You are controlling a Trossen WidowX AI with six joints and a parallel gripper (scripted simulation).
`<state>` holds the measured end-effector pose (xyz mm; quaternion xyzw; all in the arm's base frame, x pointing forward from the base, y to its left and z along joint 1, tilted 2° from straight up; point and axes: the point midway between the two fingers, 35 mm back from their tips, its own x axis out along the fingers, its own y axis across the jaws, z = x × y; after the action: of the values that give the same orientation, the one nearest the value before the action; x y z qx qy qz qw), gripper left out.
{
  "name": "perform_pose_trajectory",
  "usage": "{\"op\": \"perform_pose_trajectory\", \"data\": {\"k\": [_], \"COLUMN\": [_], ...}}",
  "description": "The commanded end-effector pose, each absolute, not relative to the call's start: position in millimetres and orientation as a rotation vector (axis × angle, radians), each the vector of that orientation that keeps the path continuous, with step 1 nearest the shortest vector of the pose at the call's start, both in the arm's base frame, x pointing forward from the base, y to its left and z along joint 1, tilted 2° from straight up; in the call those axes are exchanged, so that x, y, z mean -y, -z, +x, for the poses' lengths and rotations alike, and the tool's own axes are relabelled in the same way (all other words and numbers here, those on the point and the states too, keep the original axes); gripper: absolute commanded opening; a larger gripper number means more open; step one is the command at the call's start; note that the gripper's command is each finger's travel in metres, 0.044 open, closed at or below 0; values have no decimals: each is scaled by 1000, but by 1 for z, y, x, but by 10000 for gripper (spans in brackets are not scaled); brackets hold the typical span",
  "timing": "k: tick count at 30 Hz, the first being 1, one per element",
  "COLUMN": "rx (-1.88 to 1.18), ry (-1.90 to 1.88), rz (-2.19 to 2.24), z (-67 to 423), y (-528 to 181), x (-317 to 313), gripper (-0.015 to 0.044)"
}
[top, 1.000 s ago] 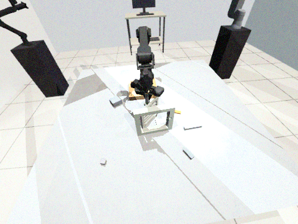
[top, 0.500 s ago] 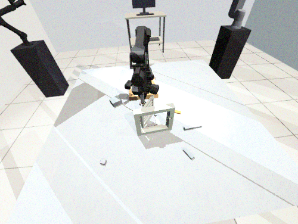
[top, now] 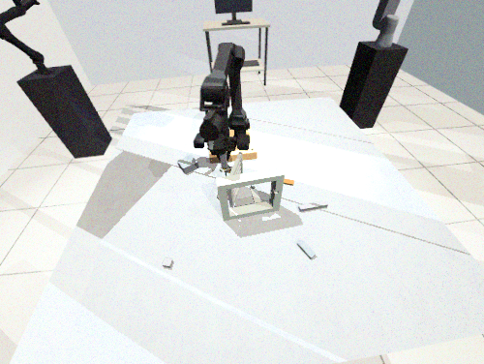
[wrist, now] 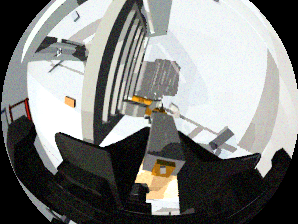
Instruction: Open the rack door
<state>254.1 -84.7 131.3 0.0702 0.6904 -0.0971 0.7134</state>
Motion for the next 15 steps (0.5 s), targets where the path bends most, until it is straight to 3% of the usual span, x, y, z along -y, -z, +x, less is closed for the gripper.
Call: {"op": "perform_pose_trajectory", "data": {"k": [1,15], "rx": [-1536,-1544], "ry": [159,6], "rz": [104,-58], "z": [255,258], "y": [-131,-132], "x": [90,117], "gripper": [12,12]}}
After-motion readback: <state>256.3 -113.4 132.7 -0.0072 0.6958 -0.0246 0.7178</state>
